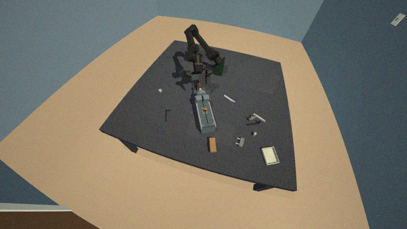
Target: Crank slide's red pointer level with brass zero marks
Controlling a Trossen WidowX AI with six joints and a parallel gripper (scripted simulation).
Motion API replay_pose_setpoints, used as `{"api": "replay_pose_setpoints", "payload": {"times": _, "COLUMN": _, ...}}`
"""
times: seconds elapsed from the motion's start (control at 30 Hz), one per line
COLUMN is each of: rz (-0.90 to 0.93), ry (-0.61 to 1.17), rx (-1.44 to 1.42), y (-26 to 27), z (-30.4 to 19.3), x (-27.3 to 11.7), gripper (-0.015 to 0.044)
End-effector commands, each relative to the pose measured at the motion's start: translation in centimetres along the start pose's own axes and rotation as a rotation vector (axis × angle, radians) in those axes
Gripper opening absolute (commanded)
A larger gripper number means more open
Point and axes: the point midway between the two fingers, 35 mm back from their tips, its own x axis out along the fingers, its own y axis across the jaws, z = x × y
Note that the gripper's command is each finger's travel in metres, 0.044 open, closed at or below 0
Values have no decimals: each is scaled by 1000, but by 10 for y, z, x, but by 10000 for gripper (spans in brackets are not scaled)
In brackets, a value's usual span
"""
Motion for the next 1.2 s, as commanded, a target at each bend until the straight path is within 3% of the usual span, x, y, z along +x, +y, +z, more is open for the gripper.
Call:
{"api": "replay_pose_setpoints", "payload": {"times": 0.0, "rz": 10, "ry": 6, "rx": -6, "y": 3, "z": -6, "x": 6, "gripper": 440}}
{"api": "replay_pose_setpoints", "payload": {"times": 0.9, "rz": 7, "ry": 5, "rx": -8, "y": 3, "z": -37, "x": 34, "gripper": 440}}
{"api": "replay_pose_setpoints", "payload": {"times": 1.17, "rz": 7, "ry": 5, "rx": -8, "y": 3, "z": -37, "x": 34, "gripper": 230}}
